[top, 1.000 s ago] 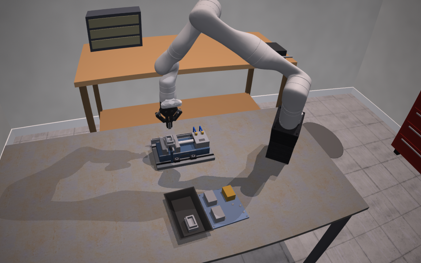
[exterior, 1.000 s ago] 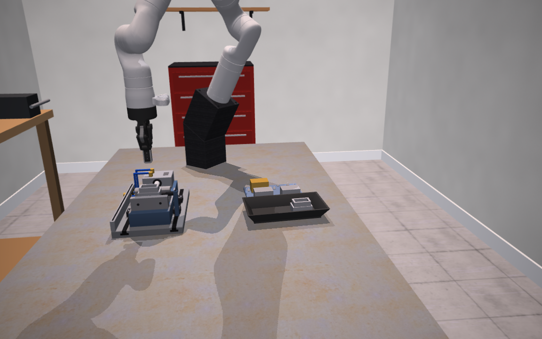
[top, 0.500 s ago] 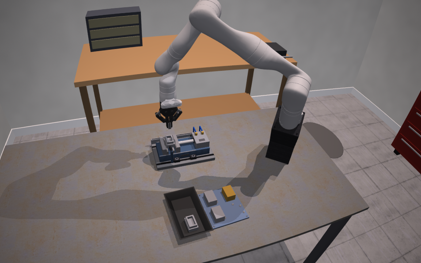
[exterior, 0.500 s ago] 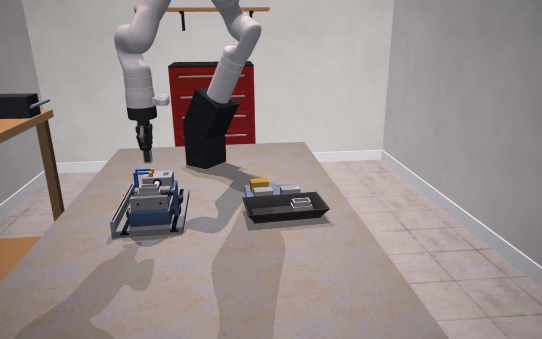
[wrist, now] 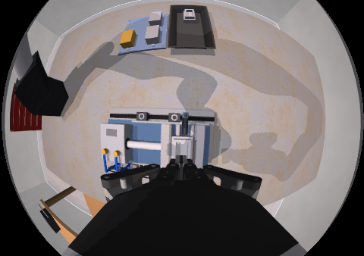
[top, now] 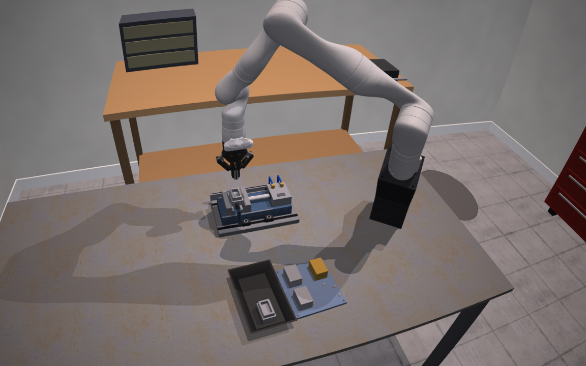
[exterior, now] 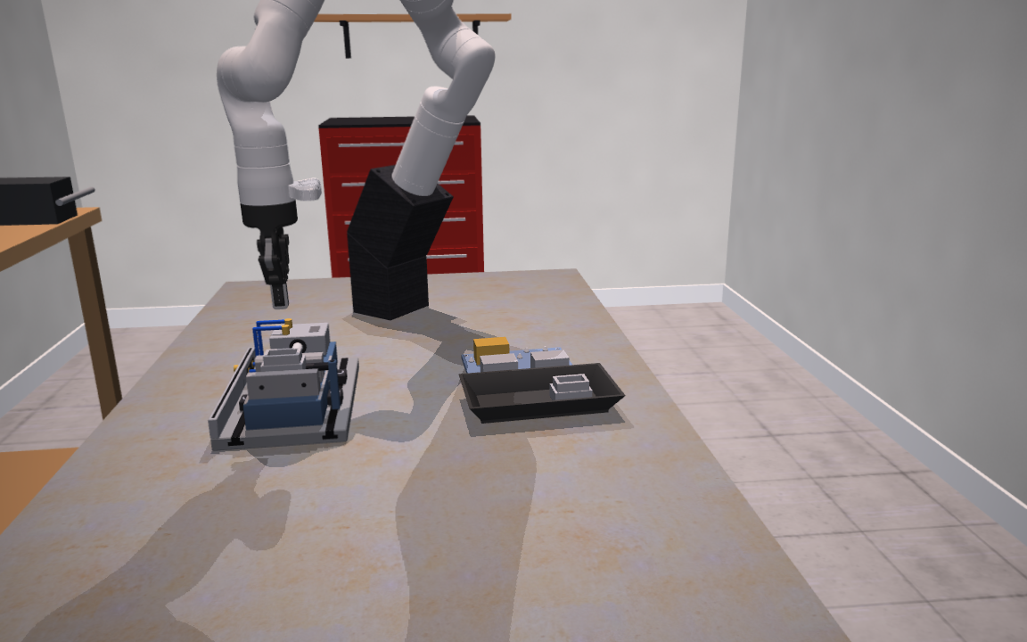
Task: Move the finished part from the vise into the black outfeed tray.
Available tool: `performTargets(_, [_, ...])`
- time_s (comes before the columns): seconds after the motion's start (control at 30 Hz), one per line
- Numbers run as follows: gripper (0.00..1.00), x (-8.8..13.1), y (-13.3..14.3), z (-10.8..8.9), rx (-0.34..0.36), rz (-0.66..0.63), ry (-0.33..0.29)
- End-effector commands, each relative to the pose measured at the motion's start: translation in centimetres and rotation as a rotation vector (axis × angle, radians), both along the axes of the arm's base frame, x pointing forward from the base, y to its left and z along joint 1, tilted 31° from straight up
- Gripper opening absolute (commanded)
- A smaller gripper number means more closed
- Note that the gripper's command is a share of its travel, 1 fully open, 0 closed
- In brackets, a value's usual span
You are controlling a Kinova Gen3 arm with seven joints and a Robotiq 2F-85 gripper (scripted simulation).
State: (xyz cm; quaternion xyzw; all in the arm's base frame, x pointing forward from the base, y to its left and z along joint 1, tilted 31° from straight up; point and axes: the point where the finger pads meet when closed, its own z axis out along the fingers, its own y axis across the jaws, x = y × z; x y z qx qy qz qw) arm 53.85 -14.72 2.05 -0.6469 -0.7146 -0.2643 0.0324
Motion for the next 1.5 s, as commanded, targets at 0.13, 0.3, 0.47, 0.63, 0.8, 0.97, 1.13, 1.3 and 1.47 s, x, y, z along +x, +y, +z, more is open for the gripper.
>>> performTargets(0.13, [0.00,0.23,-0.31,0.08,0.002,-0.016,-0.003])
performTargets(0.3, [0.67,0.23,-0.31,0.08,0.002,-0.016,-0.003])
performTargets(0.47, [0.67,0.23,-0.31,0.08,0.002,-0.016,-0.003])
performTargets(0.63, [0.67,0.23,-0.31,0.08,0.002,-0.016,-0.003])
performTargets(0.8, [0.67,0.23,-0.31,0.08,0.002,-0.016,-0.003])
performTargets(0.97, [0.67,0.23,-0.31,0.08,0.002,-0.016,-0.003])
performTargets(1.13, [0.67,0.23,-0.31,0.08,0.002,-0.016,-0.003])
performTargets(1.3, [0.67,0.23,-0.31,0.08,0.002,-0.016,-0.003])
performTargets(1.47, [0.67,0.24,-0.31,0.07,0.002,-0.016,-0.003])
